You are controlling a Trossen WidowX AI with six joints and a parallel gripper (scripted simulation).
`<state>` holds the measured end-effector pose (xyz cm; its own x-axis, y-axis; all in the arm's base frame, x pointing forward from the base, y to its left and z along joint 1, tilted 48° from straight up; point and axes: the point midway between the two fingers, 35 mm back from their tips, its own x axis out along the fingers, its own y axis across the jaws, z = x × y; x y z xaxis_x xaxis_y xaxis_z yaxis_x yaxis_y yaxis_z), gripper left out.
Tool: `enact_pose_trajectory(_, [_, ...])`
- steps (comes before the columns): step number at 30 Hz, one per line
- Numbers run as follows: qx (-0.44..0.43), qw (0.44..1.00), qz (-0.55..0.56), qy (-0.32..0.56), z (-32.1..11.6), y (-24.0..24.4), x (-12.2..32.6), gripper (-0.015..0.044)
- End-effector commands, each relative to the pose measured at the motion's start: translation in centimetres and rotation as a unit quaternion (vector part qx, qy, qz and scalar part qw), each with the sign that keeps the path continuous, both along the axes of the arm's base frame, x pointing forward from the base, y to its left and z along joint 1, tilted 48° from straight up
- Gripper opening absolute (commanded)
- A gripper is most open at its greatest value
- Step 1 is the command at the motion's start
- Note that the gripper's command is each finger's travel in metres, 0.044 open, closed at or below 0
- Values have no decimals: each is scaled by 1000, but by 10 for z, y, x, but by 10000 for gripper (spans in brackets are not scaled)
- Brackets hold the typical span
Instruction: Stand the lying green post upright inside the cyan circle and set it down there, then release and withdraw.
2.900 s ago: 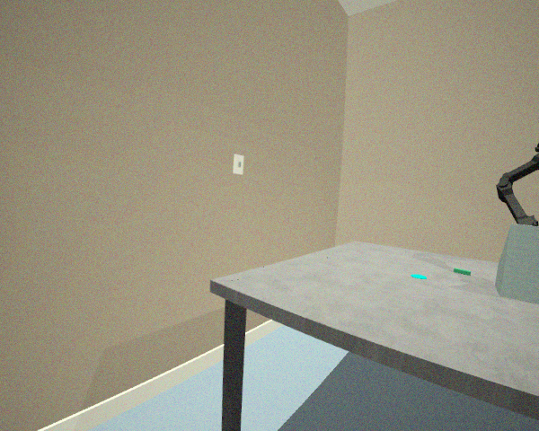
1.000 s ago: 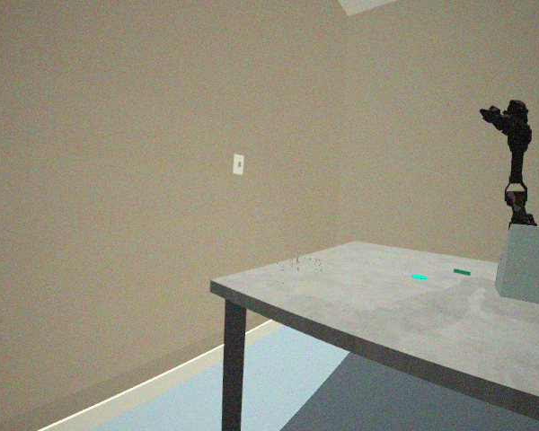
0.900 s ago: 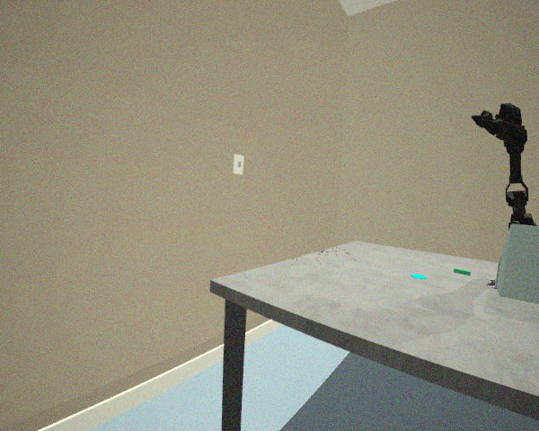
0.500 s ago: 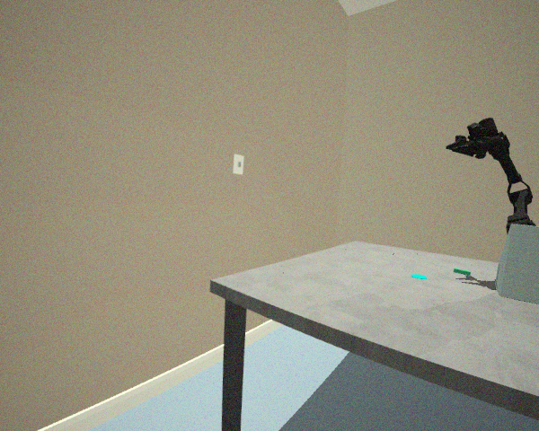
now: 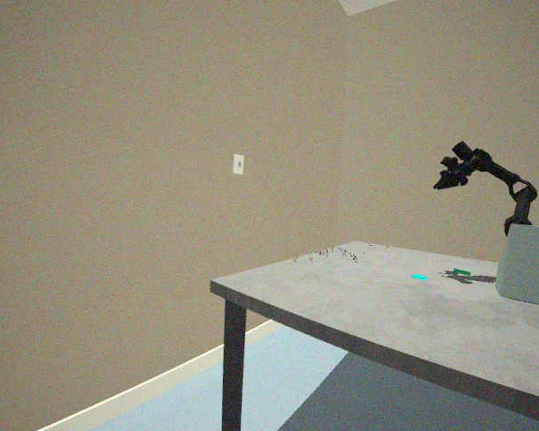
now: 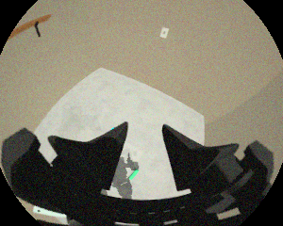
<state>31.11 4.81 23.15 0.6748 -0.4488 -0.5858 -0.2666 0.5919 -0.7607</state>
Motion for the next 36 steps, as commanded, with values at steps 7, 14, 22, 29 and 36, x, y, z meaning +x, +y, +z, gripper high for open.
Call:
enact_pose_trajectory(7, [15, 980, -197, 32, -38, -91, -29, 233])
enact_pose_trajectory(14, [24, 942, -330, 48, -61, -143, -65, 233])
enact_pose_trajectory(22, [31, 877, -476, 62, -82, -189, -119, 233])
enact_pose_trajectory(29, [31, 852, -519, 65, -88, -199, -138, 233])
enact_pose_trajectory(36, [40, 850, -520, 68, -115, -223, -135, 233])
